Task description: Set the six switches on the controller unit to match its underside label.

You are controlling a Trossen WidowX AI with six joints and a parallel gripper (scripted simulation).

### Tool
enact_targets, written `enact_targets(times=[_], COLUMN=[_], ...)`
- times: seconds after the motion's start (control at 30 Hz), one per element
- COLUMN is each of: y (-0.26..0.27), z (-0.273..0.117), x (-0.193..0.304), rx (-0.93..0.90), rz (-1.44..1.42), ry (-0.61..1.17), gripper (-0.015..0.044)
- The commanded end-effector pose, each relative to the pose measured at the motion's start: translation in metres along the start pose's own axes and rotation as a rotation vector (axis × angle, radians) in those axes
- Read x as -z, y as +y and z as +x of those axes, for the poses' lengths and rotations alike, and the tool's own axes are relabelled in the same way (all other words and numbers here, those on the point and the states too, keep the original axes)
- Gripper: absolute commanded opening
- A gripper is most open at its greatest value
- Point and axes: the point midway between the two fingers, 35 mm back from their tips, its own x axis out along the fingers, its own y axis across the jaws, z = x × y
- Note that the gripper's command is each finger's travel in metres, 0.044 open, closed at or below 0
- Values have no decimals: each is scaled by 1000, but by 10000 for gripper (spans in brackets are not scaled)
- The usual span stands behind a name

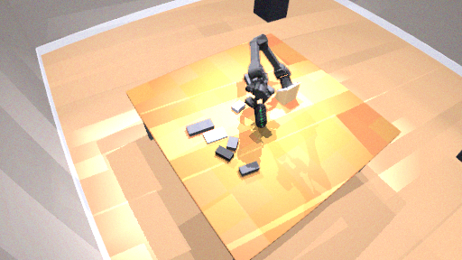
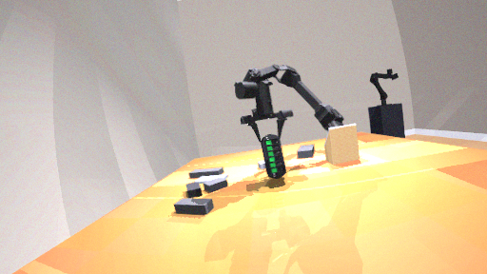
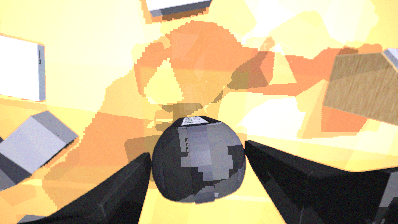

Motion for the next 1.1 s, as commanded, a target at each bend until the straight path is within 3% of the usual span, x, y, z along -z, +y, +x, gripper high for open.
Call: enact_targets(times=[0.0,1.07], y=[-1,-1], z=[5,14], x=[-6,-30], rx=[8,8], rz=[2,2], ry=[-8,-9], gripper=[335,336])
